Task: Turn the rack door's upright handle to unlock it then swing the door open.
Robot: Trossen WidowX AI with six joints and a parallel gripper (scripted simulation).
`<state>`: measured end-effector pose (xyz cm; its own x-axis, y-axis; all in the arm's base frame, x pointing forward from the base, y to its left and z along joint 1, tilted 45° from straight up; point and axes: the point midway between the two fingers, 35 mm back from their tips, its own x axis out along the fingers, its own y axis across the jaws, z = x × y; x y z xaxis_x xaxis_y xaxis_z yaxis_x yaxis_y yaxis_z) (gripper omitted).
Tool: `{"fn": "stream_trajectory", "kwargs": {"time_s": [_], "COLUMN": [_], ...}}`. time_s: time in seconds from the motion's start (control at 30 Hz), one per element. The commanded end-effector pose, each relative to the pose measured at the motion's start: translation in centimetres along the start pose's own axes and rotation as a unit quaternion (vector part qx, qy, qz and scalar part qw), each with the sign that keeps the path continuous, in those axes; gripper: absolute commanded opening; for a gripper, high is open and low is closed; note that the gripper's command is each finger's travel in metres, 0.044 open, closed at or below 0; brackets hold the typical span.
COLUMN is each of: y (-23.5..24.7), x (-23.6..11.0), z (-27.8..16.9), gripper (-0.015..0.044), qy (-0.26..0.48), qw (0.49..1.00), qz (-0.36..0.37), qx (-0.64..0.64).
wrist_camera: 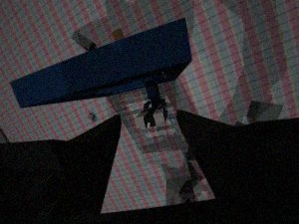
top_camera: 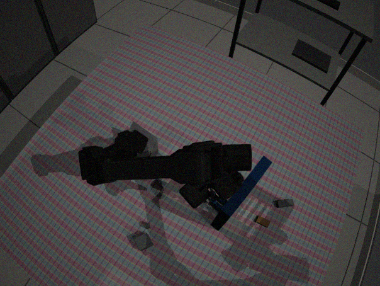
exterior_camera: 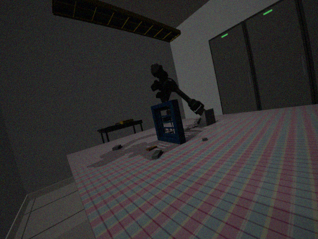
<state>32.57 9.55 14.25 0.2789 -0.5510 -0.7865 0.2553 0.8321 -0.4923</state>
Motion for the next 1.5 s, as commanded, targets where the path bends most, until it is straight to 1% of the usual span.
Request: {"fn": "stream_trajectory", "kwargs": {"time_s": [0.0, 0.27, 0.47, 1.47], "y": [0.4, 1.2, 1.2, 0.0], "x": [-0.2, -0.9, -0.7, 3.9], "z": [-0.3, -0.9, -0.9, -1.3], "gripper": [0.0286, 0.0286, 0.0286, 0.0286], "qy": [0.005, 0.005, 0.009, 0.092], "qw": [0.999, 0.991, 0.991, 0.985], "qz": [-0.037, -0.112, -0.114, -0.113], "qx": [-0.02, -0.069, -0.071, -0.089]}}
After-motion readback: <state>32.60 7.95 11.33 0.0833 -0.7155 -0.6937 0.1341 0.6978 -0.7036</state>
